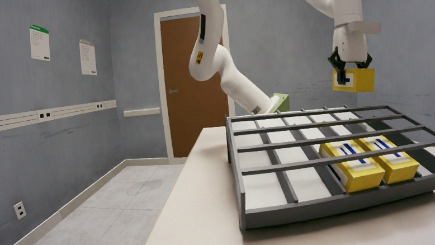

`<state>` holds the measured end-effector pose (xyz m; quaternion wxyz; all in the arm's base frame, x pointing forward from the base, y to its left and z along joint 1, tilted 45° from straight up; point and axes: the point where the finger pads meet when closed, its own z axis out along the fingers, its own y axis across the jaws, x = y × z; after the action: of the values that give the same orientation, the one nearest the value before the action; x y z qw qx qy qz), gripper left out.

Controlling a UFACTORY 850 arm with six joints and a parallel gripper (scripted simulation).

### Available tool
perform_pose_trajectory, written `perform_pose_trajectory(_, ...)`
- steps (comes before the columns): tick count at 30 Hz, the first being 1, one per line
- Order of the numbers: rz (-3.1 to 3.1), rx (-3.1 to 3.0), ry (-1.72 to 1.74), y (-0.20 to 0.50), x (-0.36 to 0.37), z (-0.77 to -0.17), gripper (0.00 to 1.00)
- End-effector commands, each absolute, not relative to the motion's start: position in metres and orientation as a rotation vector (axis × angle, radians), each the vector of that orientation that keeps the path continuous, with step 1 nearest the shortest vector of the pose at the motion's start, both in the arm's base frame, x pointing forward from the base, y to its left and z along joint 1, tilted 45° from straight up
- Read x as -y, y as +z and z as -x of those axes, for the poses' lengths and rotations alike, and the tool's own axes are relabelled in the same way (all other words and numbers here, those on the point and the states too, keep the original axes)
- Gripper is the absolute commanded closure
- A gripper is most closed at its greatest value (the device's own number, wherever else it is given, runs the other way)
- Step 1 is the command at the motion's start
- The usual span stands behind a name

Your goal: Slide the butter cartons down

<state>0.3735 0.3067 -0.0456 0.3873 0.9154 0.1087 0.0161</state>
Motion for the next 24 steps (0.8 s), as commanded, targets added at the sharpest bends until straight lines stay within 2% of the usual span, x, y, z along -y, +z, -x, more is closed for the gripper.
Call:
perform_pose_trajectory(1,-2.332,-0.277,0.045,-0.0454,-0.3078,-0.3744,1.00)
perform_pose_trajectory(24,-2.334,-0.232,-0.051,-0.0529,-0.3013,-0.3761,1.00)
